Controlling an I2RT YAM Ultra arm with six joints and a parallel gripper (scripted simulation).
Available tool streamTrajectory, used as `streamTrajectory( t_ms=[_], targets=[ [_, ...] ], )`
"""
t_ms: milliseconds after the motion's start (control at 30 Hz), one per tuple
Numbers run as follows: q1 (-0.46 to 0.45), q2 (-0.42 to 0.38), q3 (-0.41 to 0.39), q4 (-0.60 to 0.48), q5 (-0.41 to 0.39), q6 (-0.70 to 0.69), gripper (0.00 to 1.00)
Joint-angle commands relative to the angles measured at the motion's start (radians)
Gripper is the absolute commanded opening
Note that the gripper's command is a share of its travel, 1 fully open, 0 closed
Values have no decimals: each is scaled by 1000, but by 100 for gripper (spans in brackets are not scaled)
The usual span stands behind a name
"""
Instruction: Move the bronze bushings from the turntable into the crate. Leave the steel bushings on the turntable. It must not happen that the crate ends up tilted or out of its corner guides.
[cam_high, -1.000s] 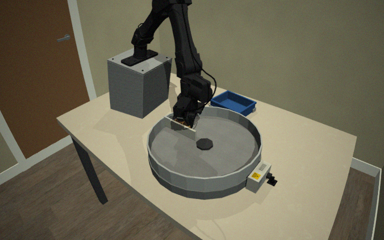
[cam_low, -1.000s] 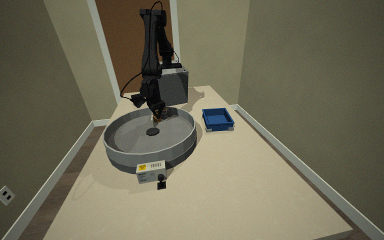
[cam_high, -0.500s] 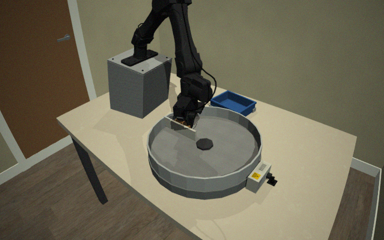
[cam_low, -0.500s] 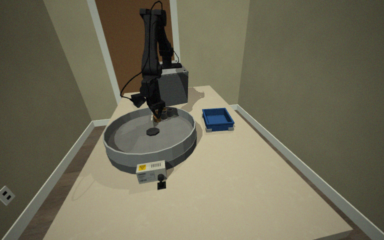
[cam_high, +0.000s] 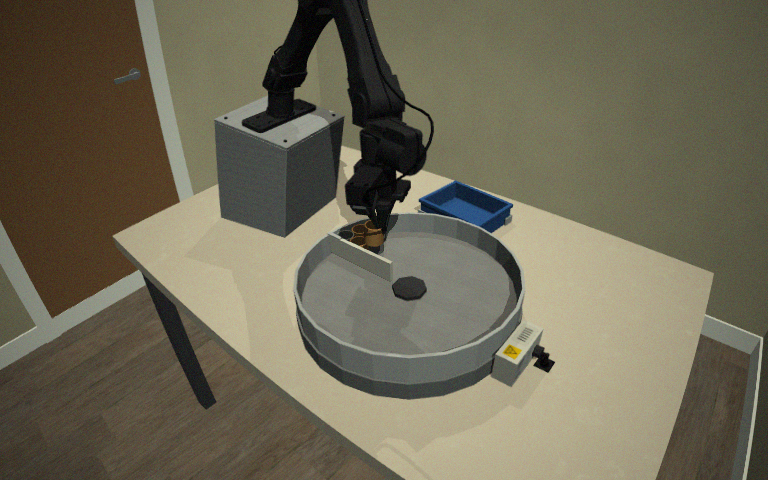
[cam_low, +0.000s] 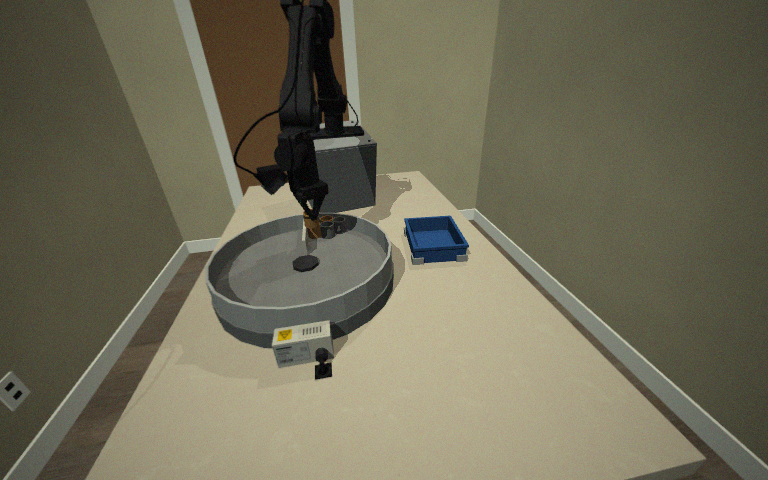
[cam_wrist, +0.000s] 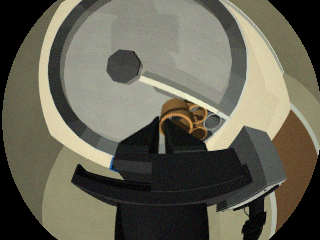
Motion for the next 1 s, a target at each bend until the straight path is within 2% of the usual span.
streamTrajectory(
  t_ms=[0,200,967],
  targets=[
    [-20,-63,19,-65,16,-11,0],
    [-22,-85,29,-91,16,-13,0],
    [-21,-68,30,-92,16,-11,0]
  ],
)
